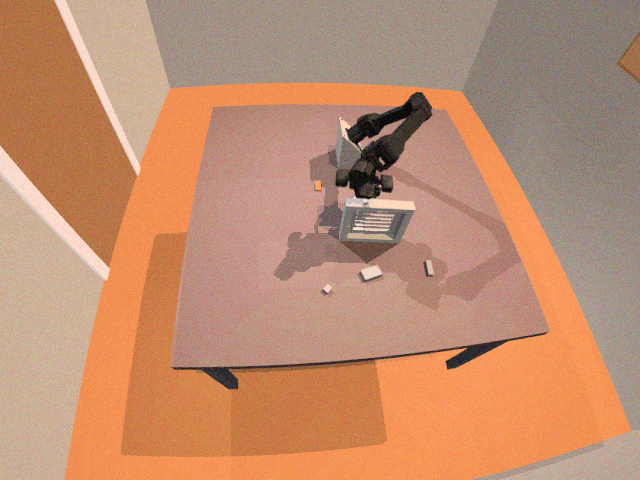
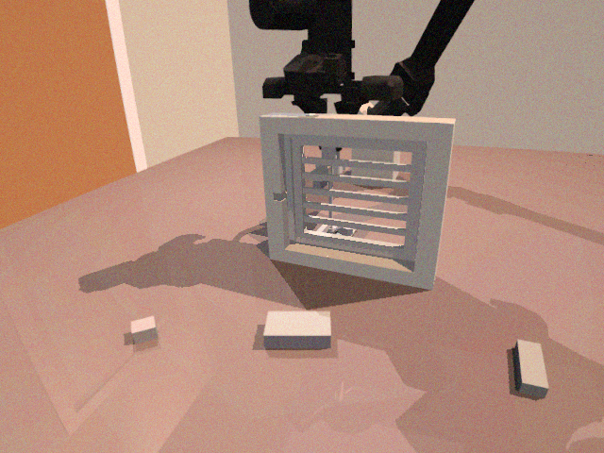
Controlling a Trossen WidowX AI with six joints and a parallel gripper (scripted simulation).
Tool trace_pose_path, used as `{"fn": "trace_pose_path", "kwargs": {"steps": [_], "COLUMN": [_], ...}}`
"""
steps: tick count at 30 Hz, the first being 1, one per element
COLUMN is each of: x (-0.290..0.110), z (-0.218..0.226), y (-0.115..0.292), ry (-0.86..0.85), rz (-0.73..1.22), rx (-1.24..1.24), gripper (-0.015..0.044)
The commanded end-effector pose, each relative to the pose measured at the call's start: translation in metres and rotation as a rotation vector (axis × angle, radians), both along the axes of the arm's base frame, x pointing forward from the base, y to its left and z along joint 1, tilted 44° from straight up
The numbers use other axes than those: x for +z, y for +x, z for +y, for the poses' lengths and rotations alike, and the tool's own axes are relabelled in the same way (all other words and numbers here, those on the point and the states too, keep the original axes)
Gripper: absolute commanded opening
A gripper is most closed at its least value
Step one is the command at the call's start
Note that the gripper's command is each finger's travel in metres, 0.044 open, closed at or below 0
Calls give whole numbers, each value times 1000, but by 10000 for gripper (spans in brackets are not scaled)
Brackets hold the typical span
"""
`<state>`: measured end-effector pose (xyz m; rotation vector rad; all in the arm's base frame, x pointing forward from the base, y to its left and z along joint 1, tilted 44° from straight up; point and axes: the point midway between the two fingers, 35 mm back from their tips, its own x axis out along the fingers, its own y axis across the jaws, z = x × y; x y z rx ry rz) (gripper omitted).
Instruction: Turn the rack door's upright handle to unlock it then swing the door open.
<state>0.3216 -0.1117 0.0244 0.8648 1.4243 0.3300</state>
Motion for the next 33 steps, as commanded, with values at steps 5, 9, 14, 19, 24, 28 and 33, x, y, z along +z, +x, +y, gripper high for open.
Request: {"fn": "trace_pose_path", "kwargs": {"steps": [5,9,14,19,24,28,33], "x": [0,0,0,0,0,0,0], "z": [0,0,0,0,0,0,0], "y": [0,0,0,0,0,0,0], "ry": [56,89,130,171,212,245,286], "rz": [223,356,522,688,855,988,1154], "rx": [-243,-385,-562,-739,-917,-1058,-1235], "gripper": [10,10,10,10,10,10,10]}}
